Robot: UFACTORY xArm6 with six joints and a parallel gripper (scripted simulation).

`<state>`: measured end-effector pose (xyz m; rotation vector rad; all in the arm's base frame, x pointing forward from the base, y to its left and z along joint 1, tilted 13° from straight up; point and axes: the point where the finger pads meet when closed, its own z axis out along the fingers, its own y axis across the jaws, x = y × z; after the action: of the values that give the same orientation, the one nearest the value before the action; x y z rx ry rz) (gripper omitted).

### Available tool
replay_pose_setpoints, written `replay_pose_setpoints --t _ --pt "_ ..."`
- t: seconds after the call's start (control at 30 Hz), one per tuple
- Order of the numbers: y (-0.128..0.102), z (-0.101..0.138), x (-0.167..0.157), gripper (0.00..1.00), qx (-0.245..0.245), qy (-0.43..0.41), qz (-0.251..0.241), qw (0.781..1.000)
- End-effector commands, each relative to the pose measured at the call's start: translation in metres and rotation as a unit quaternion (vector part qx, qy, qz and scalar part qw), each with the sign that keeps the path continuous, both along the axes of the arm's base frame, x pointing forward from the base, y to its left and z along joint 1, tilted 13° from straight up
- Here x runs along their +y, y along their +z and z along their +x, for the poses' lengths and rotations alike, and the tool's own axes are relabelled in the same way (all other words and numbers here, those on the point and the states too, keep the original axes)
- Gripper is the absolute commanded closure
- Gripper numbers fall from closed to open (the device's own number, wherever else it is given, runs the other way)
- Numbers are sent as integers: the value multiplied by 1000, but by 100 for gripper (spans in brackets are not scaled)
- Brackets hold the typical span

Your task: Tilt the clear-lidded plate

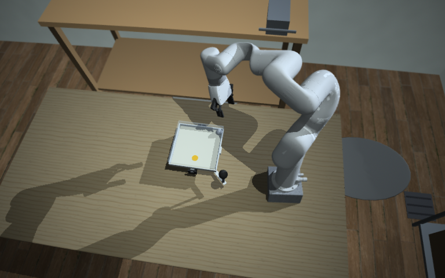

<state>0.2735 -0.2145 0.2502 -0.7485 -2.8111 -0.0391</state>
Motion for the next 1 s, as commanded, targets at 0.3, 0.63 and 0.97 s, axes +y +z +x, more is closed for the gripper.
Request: replay_pose_setpoints --t 0.3,0.63,0.97 --pt "1 1 0 0 -2 0 -1 1000" --pt "-1 4 5 0 -2 13 -3 1000" --pt "-11 15 31 0 -4 69 -12 998"
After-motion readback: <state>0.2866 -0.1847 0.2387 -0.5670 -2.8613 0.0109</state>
